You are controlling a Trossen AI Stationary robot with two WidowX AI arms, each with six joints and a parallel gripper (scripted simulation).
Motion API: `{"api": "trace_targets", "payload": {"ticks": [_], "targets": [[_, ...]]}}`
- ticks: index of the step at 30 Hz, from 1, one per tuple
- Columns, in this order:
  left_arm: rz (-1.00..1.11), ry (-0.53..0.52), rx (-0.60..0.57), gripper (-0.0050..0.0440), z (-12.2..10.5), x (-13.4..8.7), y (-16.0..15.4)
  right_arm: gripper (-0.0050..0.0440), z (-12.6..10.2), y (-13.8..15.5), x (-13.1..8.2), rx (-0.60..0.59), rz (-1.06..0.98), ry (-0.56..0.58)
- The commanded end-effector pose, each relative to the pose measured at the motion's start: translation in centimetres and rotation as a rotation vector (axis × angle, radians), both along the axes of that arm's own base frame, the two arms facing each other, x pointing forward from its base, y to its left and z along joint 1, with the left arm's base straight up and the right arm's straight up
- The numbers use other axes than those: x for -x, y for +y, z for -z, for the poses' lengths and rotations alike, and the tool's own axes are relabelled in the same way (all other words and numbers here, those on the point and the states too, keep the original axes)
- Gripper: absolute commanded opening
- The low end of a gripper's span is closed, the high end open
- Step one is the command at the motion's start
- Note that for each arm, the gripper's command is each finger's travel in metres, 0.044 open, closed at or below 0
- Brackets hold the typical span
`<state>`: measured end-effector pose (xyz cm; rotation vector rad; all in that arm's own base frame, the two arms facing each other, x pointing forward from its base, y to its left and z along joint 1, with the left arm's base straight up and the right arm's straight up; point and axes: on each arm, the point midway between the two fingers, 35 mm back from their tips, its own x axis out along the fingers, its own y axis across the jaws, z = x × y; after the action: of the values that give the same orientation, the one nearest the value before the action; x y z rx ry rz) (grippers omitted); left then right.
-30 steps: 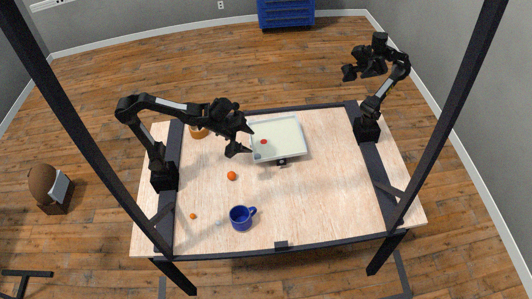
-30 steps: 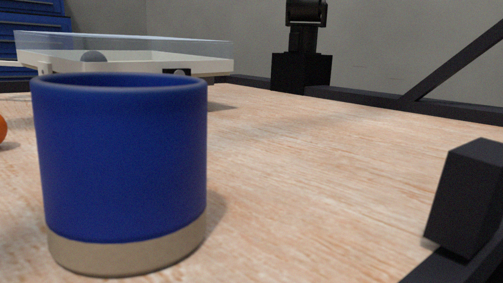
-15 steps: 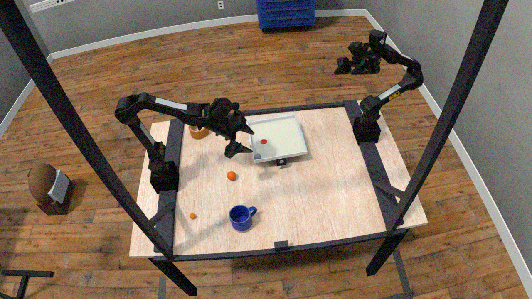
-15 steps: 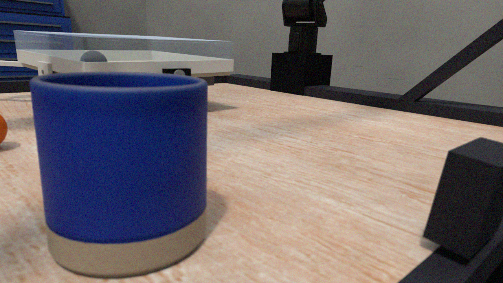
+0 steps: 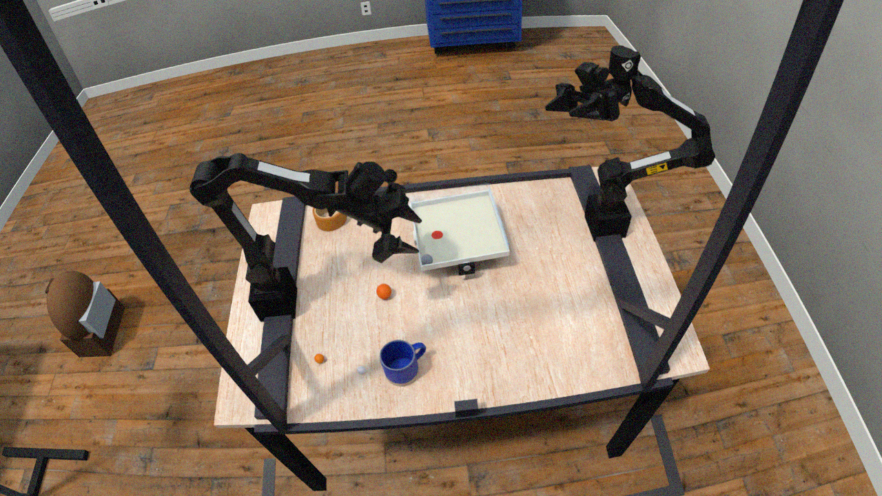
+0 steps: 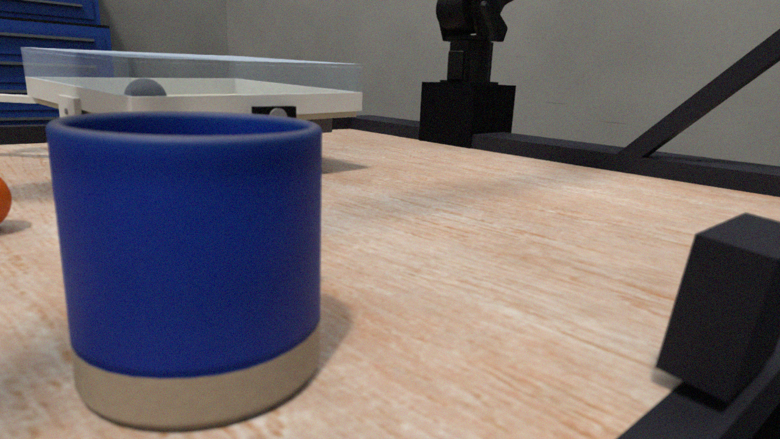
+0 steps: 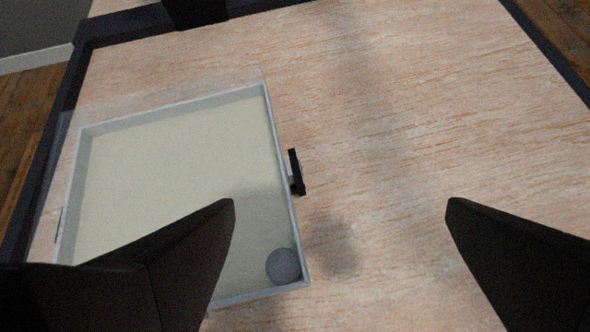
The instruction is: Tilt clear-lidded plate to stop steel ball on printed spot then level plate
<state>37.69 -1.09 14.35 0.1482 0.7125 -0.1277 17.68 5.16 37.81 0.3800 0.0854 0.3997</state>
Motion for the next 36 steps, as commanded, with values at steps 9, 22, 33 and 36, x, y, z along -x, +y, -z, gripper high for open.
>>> {"api": "trace_targets", "payload": {"ticks": [9,22,33,36], "targets": [[0.002,-0.031,0.0,0.04,-1.1,-0.3,0.0,0.04,-0.3,-3.3,0.0,0.117,0.118,-0.051],[0.002,-0.031,0.0,0.04,-1.1,-0.3,0.0,0.04,-0.3,-6.0,0.5,0.226,0.242,-0.074],[0.002,-0.031,0.0,0.04,-1.1,-0.3,0.0,0.04,-0.3,-8.1,1.3,0.318,0.342,-0.083],[0.002,-0.031,0.0,0.04,-1.1,-0.3,0.0,0.04,-0.3,-8.7,1.6,0.349,0.375,-0.084]]}}
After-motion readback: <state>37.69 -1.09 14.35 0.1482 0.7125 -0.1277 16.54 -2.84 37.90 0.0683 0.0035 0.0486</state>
